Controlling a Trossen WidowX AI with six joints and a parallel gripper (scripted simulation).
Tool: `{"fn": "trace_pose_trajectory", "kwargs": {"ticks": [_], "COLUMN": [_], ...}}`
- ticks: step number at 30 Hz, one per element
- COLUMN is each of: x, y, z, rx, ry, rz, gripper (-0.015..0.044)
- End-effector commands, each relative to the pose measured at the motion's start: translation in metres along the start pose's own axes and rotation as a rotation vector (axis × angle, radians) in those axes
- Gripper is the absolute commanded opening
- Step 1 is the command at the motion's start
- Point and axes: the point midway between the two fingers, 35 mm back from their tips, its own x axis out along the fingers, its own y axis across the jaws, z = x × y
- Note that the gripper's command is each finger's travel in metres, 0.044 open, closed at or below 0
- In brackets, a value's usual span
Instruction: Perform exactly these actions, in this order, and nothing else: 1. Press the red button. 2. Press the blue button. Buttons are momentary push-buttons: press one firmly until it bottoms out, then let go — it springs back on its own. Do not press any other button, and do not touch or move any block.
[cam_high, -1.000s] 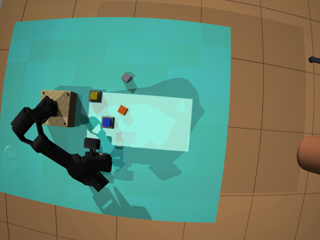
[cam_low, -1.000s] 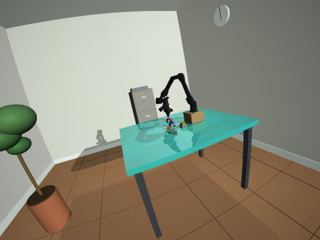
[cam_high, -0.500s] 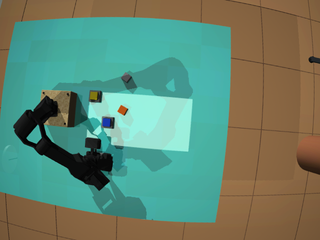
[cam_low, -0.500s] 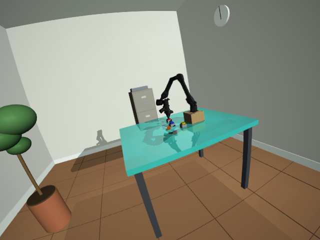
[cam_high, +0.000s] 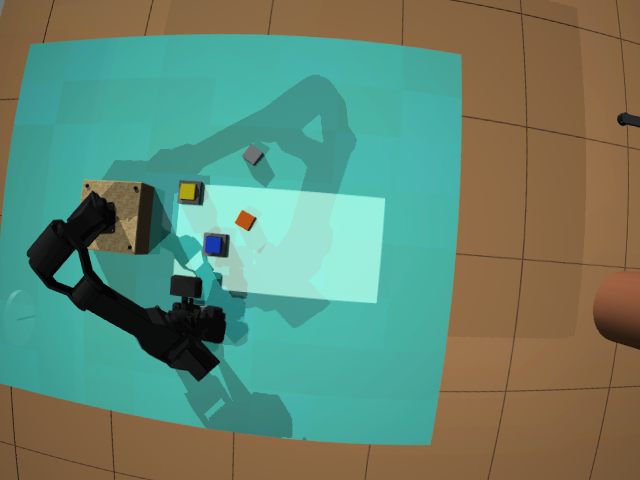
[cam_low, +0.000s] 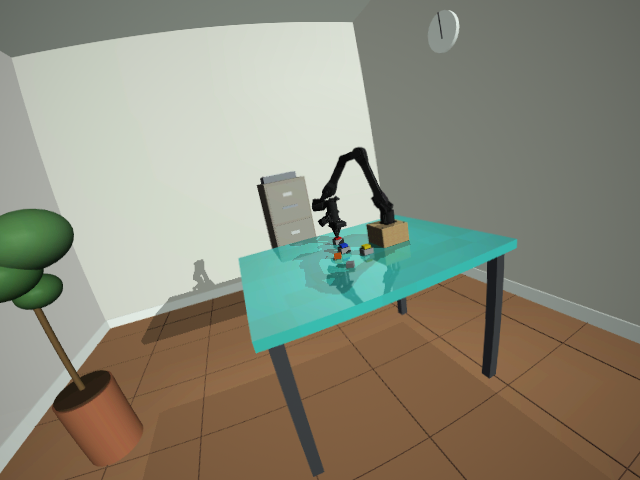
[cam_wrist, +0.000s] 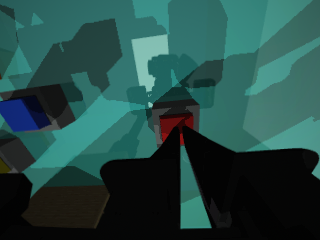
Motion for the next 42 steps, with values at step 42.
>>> {"fn": "trace_pose_trajectory", "kwargs": {"ticks": [42], "x": [-0.033], "y": [0.160], "z": [0.034], "rx": [-0.005], "ry": [-0.001], "rz": [0.022], "gripper": [0.0020]}}
